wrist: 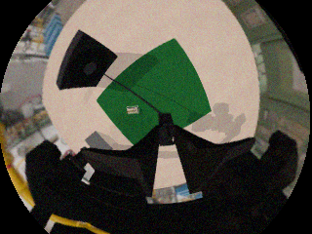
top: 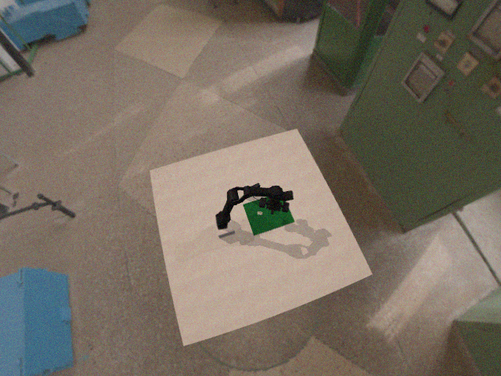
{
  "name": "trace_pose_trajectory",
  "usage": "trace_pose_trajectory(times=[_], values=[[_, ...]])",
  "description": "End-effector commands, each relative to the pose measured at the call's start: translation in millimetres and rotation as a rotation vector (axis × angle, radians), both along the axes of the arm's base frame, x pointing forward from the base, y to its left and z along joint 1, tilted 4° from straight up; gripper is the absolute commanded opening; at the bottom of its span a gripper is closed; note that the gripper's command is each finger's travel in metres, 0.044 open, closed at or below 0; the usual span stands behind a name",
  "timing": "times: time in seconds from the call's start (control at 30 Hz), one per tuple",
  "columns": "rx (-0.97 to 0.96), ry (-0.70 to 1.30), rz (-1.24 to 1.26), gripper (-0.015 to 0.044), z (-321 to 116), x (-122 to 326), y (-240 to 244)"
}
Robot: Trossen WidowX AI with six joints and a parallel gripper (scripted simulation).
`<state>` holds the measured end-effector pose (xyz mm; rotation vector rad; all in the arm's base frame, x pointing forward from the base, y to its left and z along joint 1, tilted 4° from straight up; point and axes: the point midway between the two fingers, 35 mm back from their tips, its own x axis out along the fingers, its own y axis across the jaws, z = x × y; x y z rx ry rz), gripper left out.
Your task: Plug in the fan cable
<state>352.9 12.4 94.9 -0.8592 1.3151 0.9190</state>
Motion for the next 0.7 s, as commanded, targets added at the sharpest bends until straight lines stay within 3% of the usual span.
trace_pose_trajectory(times=[0.0, 0.67], values=[[0.01, 0.0, -0.157, 0.0, 5.7, 11.7, -7.1], [0.136, -0.044, -0.222, 0.0, -10.1, 23.1, -5.6]])
